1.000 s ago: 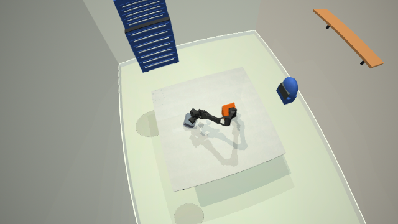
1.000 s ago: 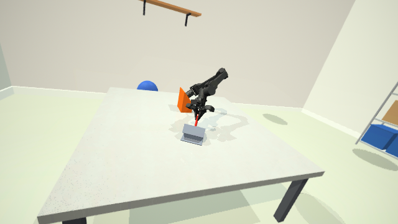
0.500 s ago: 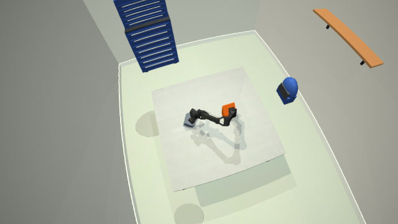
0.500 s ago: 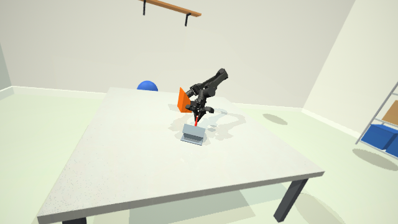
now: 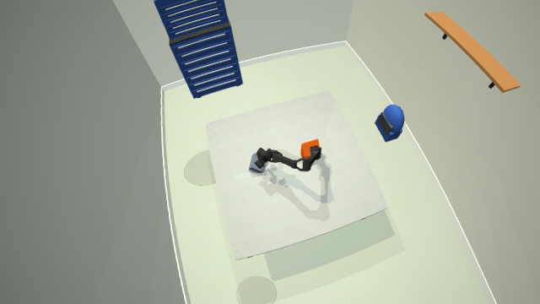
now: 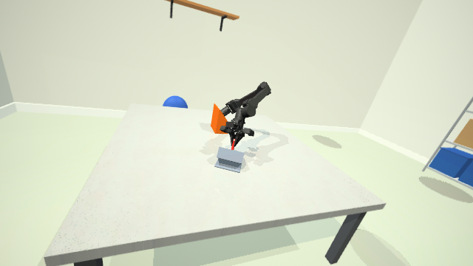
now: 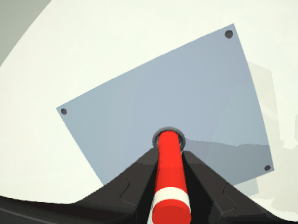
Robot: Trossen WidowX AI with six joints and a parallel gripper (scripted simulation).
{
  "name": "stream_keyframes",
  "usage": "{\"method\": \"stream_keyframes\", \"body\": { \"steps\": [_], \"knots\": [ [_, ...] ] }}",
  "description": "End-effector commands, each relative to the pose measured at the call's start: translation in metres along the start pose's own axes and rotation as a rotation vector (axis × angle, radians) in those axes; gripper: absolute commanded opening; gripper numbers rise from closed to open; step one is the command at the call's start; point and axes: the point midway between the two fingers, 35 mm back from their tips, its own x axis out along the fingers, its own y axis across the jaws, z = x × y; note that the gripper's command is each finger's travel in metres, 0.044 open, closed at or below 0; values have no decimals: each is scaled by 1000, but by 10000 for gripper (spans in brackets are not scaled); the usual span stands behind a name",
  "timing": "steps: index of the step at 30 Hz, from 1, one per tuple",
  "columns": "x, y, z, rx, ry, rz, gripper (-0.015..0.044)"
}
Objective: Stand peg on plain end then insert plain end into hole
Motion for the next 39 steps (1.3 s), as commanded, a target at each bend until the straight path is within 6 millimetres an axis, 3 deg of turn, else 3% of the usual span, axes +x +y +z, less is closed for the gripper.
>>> {"method": "stream_keyframes", "body": {
  "steps": [1,22,39],
  "knots": [
    [4,-1,1,4,-1,-3,0],
    [7,0,0,0,1,0,0],
    [3,0,0,0,0,-1,440]
  ]
}}
